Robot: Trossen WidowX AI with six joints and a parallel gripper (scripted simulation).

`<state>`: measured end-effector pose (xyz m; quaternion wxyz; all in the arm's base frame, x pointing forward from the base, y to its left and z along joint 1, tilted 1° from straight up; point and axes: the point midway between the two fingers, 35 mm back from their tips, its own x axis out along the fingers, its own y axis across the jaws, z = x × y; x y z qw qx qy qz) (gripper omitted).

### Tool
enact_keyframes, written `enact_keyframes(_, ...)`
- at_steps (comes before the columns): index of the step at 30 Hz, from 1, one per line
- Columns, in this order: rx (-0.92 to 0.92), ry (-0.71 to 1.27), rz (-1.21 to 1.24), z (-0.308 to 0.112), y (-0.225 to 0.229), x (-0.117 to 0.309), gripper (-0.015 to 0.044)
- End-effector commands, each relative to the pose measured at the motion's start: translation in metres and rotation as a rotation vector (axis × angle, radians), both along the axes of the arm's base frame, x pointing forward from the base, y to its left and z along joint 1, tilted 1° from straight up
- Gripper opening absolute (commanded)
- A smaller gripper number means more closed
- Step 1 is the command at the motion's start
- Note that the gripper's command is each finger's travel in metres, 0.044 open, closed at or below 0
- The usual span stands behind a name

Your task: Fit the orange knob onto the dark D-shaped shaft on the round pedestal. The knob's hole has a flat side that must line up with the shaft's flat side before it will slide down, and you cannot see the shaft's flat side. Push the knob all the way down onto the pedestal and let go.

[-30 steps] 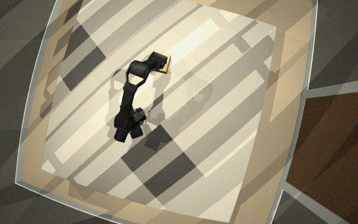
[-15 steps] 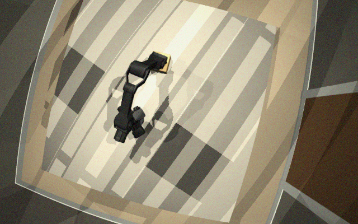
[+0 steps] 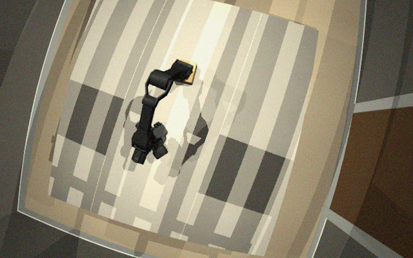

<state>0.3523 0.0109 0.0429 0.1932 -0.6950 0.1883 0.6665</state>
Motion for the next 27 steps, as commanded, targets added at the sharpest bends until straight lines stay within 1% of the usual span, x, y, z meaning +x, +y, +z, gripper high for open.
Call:
enact_keyframes(1, -0.001, 0.001, 0.004, -0.0004, -0.0003, -0.0023, 0.0)
enact_keyframes(17, -0.001, 0.001, 0.004, 0.0045, -0.0003, -0.0004, 0.0)
enact_keyframes(20, -0.003, 0.001, 0.057, 0.0047, -0.0003, -0.0004, 0.0)
enact_keyframes(24, -0.009, 0.001, 0.202, 0.0053, -0.0002, 0.0014, 0.0)
enact_keyframes(27, -0.009, 0.001, 0.213, 0.0043, 0.0, 0.0032, 0.0)
